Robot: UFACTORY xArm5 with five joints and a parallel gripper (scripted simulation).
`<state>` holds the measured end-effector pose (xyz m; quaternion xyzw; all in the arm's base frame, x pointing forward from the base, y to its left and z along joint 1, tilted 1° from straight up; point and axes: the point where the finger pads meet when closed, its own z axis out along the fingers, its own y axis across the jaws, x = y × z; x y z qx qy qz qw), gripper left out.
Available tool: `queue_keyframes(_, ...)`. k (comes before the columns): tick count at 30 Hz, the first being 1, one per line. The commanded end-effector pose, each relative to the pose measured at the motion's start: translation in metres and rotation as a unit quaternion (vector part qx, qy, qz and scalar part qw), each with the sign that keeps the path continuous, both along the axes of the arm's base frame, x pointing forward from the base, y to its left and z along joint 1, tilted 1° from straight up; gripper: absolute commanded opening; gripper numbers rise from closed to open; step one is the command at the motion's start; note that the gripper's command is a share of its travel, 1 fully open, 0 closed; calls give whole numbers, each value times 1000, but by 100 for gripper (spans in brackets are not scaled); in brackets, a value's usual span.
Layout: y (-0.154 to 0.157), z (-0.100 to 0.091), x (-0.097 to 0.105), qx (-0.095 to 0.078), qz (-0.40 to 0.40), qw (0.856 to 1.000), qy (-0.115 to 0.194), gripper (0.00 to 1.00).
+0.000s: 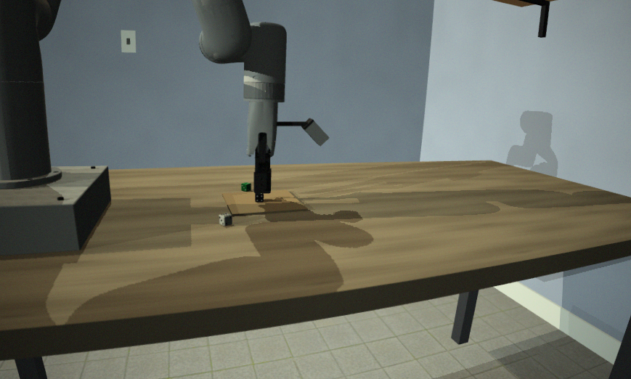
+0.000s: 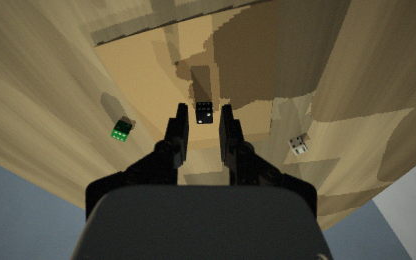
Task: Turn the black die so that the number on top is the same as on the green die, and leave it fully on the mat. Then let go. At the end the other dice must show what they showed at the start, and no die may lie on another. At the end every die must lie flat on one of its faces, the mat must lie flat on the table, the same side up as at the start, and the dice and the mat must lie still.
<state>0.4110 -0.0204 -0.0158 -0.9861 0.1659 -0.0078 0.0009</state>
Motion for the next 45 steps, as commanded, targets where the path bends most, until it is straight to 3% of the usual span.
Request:
queue_keyframes(1,0,1,1,0,0,1000,-2,31)
queue_keyframes(23,0,-2,1,0,0,1000,-2,31)
queue_keyframes(45,-1,-18,1,0,0,1000,-2,31)
